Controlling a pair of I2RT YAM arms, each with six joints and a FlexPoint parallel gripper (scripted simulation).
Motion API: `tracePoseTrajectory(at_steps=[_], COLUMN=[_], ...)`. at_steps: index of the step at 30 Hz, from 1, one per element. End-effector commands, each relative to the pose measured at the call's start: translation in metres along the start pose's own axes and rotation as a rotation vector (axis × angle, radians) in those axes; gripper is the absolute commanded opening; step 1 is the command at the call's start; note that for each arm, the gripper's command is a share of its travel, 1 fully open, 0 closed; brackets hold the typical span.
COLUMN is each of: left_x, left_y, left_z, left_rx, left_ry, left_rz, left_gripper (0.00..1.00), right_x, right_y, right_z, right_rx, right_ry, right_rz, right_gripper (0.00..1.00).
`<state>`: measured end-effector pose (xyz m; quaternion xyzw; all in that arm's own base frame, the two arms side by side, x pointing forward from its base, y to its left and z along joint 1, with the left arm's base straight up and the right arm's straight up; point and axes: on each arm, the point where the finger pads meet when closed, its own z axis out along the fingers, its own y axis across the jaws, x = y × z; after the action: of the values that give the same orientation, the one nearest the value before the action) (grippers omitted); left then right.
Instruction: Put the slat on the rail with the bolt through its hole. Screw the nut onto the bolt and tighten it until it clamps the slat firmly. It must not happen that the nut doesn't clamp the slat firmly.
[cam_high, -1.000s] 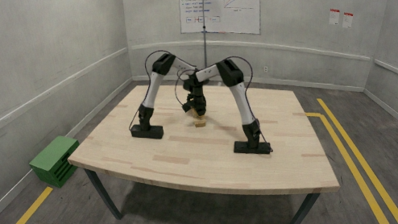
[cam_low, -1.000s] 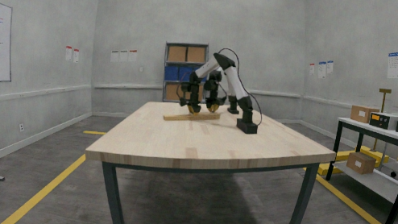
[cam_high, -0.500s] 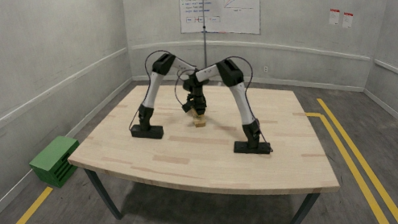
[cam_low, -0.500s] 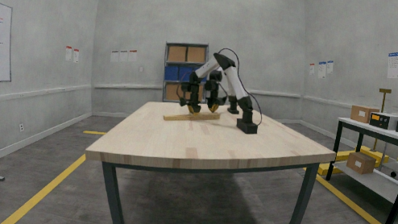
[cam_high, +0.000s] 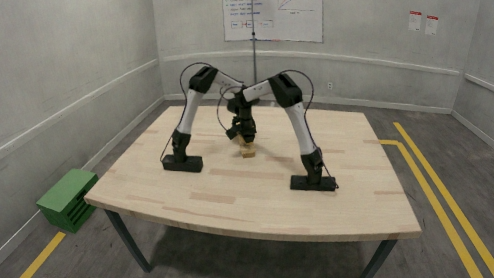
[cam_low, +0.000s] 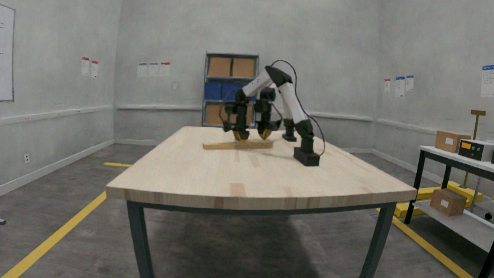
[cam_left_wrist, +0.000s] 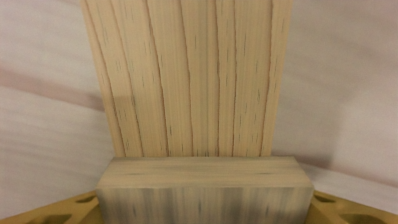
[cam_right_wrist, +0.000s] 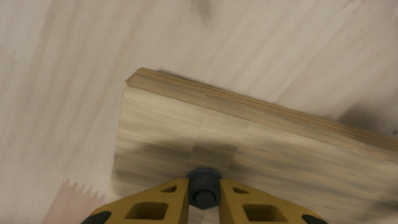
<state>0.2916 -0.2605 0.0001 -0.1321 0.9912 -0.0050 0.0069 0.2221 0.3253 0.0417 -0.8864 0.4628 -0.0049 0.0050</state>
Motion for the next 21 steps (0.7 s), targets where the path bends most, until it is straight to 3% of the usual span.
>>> tracePoseTrajectory(at_steps=[1,8,21], left_x=[-0.0009,-0.0009,-0.0009], left_y=[-0.0040,-0.0040,-0.0040], left_z=[-0.0053,-0.0053,-0.0053], left_rx=[0.017,0.017,0.017], left_ry=[-0.008,-0.008,-0.008], left_rz=[0.000,0.000,0.000], left_gripper=[0.67,0.67,0.67], right_x=[-0.0009,-0.0009,-0.0009], right_y=[-0.0058,-0.0058,-0.0058], right_z=[-0.0042,-0.0042,-0.0041], right_rx=[0.025,0.025,0.019], right_ry=[-0.011,-0.011,-0.015], right_rz=[0.003,0.029,0.457], right_gripper=[0.14,0.14,0.14])
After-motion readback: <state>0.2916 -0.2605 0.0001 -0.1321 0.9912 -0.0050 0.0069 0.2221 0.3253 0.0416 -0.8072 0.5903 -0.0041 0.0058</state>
